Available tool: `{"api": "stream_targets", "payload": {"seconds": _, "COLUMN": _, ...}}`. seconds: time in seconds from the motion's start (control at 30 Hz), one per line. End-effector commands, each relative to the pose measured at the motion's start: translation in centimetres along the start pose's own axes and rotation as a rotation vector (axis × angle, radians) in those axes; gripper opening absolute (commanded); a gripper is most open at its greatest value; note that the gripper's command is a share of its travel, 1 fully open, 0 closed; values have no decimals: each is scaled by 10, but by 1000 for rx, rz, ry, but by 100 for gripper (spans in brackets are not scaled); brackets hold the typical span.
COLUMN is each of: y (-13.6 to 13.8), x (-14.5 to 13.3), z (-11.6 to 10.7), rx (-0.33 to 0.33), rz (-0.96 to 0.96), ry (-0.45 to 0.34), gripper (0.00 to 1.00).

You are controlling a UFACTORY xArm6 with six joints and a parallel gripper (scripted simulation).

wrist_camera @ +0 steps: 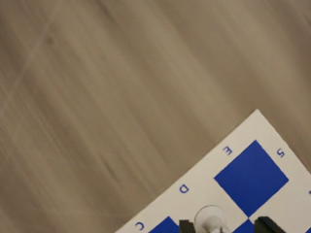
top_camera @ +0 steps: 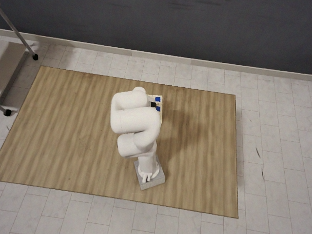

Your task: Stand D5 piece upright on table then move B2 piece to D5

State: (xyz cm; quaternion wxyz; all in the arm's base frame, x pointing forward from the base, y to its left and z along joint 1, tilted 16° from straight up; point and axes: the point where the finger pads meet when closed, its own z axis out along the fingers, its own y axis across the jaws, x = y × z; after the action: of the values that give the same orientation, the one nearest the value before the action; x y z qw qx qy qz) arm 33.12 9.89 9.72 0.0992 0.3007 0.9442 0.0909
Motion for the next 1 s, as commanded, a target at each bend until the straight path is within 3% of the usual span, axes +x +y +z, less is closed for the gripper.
{"api": "stream_targets", "payload": {"seconds": 0.0, "y": 1, "x": -1, "z": -1, "rx": -2, "rz": 0, "ry": -2, "gripper": 39}}
{"api": "stream_targets", "payload": {"seconds": 0.97, "y": 1, "x": -1, "z": 3, "rx": -2, "rz": 0, "ry": -2, "gripper": 39}}
